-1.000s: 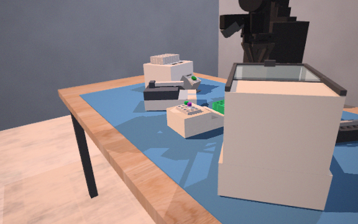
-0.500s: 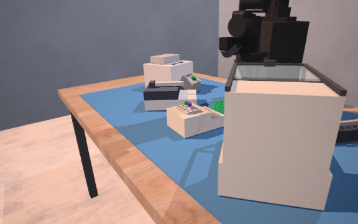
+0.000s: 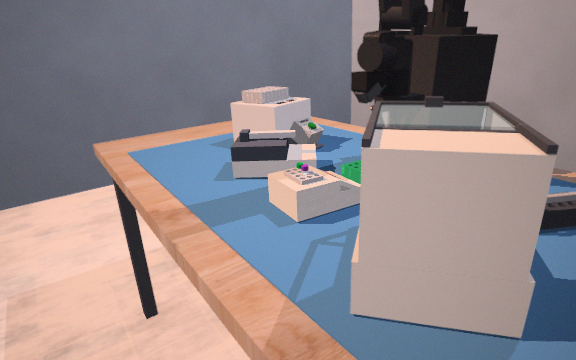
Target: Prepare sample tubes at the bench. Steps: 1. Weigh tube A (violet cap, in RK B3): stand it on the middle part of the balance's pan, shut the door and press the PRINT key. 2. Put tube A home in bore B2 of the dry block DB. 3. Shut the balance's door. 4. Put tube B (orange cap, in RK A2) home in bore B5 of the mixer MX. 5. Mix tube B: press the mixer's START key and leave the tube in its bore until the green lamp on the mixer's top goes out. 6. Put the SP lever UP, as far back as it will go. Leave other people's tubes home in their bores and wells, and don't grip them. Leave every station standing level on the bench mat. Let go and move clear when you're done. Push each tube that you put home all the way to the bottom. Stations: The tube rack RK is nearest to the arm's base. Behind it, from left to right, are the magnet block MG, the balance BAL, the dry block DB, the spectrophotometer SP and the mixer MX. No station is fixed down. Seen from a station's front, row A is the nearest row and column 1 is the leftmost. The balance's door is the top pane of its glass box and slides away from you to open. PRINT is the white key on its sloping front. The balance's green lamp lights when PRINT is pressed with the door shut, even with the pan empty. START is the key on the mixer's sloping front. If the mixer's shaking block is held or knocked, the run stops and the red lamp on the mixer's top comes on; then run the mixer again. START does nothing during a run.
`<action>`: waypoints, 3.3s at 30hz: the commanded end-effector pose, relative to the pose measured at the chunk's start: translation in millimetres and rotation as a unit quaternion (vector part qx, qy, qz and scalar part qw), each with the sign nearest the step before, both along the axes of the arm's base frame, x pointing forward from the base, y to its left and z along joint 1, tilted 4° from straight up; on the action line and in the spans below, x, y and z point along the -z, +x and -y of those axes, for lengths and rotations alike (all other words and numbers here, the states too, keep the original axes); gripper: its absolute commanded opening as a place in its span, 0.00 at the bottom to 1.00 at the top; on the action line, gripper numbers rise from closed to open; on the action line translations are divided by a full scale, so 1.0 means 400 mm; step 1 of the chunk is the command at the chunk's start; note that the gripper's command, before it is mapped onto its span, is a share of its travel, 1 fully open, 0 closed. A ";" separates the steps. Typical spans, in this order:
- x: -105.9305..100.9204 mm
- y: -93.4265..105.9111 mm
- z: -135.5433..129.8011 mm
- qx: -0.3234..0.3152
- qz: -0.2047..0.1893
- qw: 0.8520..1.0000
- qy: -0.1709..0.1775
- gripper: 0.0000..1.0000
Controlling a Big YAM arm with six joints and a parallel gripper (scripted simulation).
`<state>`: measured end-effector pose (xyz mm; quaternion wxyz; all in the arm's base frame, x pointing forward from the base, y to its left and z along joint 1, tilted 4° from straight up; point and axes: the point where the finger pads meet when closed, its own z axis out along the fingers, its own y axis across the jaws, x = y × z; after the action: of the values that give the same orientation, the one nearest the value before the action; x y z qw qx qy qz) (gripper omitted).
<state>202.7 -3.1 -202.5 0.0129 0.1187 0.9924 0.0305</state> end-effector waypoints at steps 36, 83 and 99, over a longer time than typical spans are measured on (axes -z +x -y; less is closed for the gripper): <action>-0.015 -0.021 -0.016 -0.010 -0.007 1.000 0.002 0.36; 0.070 0.004 -0.019 -0.010 0.002 1.000 0.001 0.36; 0.085 0.025 -0.021 -0.009 0.012 1.000 0.001 0.36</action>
<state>201.1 2.7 -237.0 0.0085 0.1091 0.9935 0.0305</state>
